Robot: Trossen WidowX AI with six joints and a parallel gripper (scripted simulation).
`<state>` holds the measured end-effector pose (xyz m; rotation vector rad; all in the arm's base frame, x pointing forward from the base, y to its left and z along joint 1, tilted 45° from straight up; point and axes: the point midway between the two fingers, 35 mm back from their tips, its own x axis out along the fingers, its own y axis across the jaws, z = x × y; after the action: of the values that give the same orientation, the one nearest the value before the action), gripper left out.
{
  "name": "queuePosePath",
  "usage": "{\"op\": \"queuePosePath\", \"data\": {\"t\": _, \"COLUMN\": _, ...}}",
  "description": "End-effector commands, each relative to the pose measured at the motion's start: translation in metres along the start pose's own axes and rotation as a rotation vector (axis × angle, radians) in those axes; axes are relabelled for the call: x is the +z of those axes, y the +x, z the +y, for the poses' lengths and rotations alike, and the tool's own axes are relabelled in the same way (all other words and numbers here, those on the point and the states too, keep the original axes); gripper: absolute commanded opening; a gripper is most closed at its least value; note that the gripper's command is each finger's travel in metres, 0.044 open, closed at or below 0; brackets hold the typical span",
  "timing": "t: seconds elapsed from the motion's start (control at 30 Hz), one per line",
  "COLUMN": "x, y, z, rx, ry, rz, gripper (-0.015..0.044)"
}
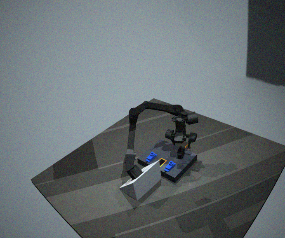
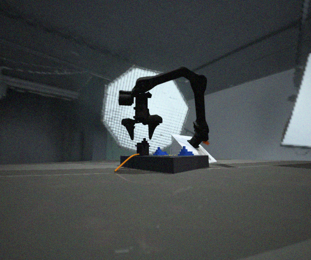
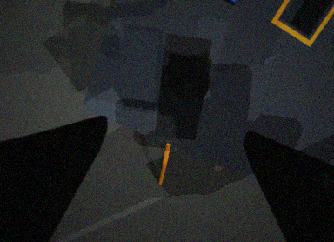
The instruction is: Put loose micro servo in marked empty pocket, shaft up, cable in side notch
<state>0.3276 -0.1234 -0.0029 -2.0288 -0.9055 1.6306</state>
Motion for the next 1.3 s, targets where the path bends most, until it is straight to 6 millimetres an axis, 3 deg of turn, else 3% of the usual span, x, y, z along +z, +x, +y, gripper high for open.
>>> {"op": "queuePosePath", "data": {"t": 0.0, "x": 0.001, "y": 0.006, "z": 0.000, "rx": -0.008, "ry": 0.007, "rz": 0.000, "gripper": 0.0440}}
{"op": "queuePosePath", "data": {"t": 0.4, "x": 0.001, "y": 0.022, "z": -0.001, "rx": -0.008, "ry": 0.006, "rz": 0.001, "gripper": 0.0440}}
{"op": "queuePosePath", "data": {"t": 0.8, "x": 0.001, "y": 0.022, "z": -0.001, "rx": -0.008, "ry": 0.006, "rz": 0.001, "gripper": 0.0125}}
{"op": "queuePosePath", "data": {"t": 0.97, "x": 0.001, "y": 0.022, "z": -0.001, "rx": -0.008, "ry": 0.006, "rz": 0.001, "gripper": 0.0092}}
{"op": "queuePosePath", "data": {"t": 1.1, "x": 0.001, "y": 0.015, "z": 0.000, "rx": -0.008, "ry": 0.007, "rz": 0.001, "gripper": 0.0000}}
{"op": "queuePosePath", "data": {"t": 1.27, "x": 0.002, "y": -0.006, "z": -0.003, "rx": -0.007, "ry": 0.007, "rz": 0.000, "gripper": 0.0000}}
